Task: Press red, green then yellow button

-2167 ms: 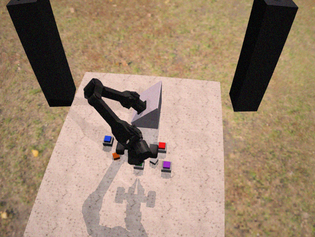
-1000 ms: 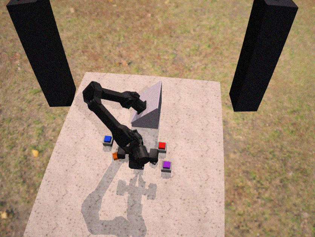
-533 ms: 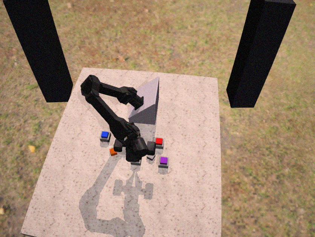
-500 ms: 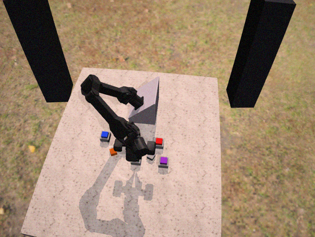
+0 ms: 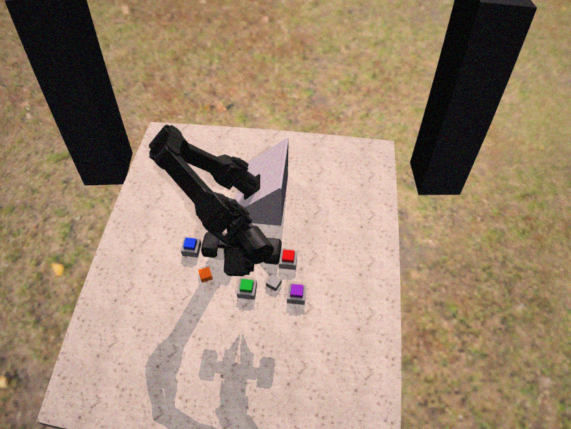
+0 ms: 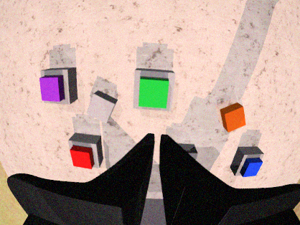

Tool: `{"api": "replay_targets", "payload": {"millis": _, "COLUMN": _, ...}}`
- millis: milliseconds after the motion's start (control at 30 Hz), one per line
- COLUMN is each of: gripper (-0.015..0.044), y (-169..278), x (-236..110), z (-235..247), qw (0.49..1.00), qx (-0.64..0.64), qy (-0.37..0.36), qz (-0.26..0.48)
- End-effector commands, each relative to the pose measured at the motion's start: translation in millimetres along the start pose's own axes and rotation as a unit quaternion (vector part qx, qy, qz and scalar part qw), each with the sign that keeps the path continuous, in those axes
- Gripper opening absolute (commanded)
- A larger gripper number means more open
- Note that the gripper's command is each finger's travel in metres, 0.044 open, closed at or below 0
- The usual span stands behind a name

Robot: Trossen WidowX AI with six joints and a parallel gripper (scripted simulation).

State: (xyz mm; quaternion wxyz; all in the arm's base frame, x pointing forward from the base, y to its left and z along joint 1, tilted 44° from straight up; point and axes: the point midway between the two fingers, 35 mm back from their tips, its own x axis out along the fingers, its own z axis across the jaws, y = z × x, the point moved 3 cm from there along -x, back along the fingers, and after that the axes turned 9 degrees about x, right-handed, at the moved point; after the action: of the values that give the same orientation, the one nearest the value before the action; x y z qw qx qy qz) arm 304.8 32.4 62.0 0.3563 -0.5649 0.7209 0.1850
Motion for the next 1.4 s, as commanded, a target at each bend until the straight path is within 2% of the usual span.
{"api": "replay_targets", "payload": {"millis": 0, "gripper": 0.002, "y": 32.2, "x": -7.5, "z": -21.7, "qw": 1.0, "qx": -0.003, "qy": 0.001, "qz": 0.004}}
{"api": "replay_targets", "payload": {"millis": 167, "gripper": 0.002, "y": 87.1, "x": -3.4, "z": -56.4, "qw": 1.0, "qx": -0.004, "qy": 0.002, "qz": 0.005}}
{"api": "replay_targets", "payload": {"millis": 233, "gripper": 0.002, "y": 94.5, "x": -1.7, "z": -61.0, "qw": 1.0, "qx": -0.004, "qy": 0.002, "qz": 0.005}}
{"api": "replay_targets", "payload": {"millis": 467, "gripper": 0.002, "y": 94.3, "x": 1.0, "z": -60.8, "qw": 1.0, "qx": -0.004, "qy": 0.002, "qz": 0.005}}
{"api": "replay_targets", "payload": {"millis": 633, "gripper": 0.002, "y": 94.7, "x": 57.6, "z": -61.5, "qw": 1.0, "qx": -0.003, "qy": 0.003, "qz": 0.005}}
{"api": "replay_targets", "payload": {"millis": 1367, "gripper": 0.002, "y": 94.8, "x": 85.5, "z": -61.7, "qw": 1.0, "qx": -0.003, "qy": 0.003, "qz": 0.005}}
